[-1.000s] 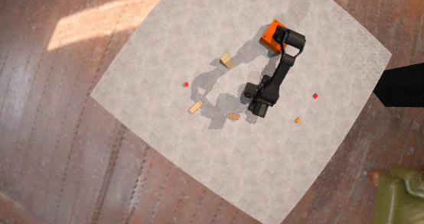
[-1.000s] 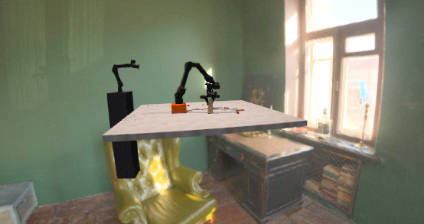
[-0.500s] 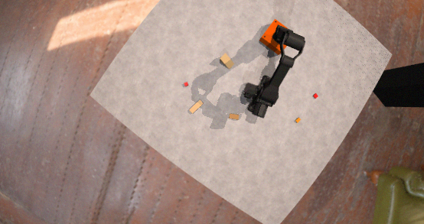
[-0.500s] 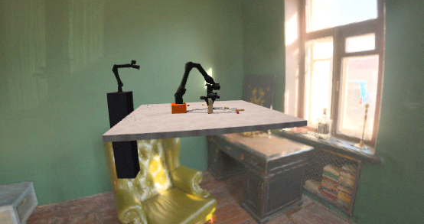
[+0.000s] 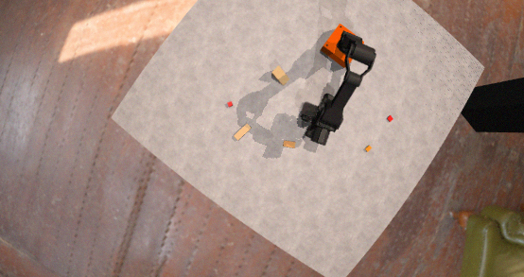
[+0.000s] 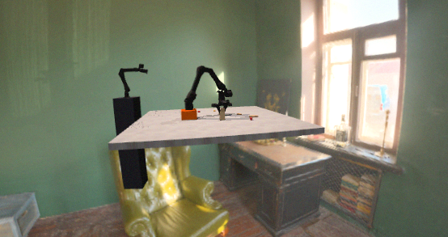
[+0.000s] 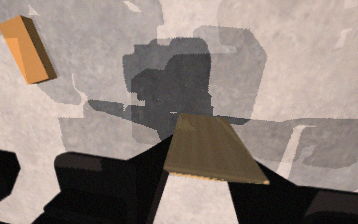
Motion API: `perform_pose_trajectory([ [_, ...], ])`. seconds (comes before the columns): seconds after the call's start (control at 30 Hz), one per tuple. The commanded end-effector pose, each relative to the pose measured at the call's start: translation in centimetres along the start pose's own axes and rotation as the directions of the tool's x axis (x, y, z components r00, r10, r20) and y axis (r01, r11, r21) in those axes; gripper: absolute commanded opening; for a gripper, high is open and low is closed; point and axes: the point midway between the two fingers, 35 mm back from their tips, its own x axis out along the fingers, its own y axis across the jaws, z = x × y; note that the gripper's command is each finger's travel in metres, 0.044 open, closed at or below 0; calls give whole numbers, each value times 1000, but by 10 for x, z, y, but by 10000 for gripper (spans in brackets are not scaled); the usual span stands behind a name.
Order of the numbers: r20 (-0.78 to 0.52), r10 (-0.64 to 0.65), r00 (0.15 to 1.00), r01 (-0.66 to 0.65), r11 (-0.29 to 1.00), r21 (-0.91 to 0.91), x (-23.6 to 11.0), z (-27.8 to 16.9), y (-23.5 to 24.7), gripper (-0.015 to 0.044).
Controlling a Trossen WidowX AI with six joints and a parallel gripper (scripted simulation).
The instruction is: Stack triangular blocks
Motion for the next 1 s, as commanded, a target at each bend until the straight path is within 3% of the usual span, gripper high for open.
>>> perform_pose_trajectory([
  [0.0, 0, 0, 1000, 0, 1000, 0, 0, 0, 0, 52],
  [0.5, 0, 0, 1000, 0, 1000, 0, 0, 0, 0, 440],
  [0.73, 0, 0, 1000, 0, 1000, 0, -3, 0, 0, 440],
  [0.9, 0, 0, 1000, 0, 1000, 0, -57, 0, 0, 440],
  [0.97, 0, 0, 1000, 0, 1000, 0, -60, 0, 0, 440],
])
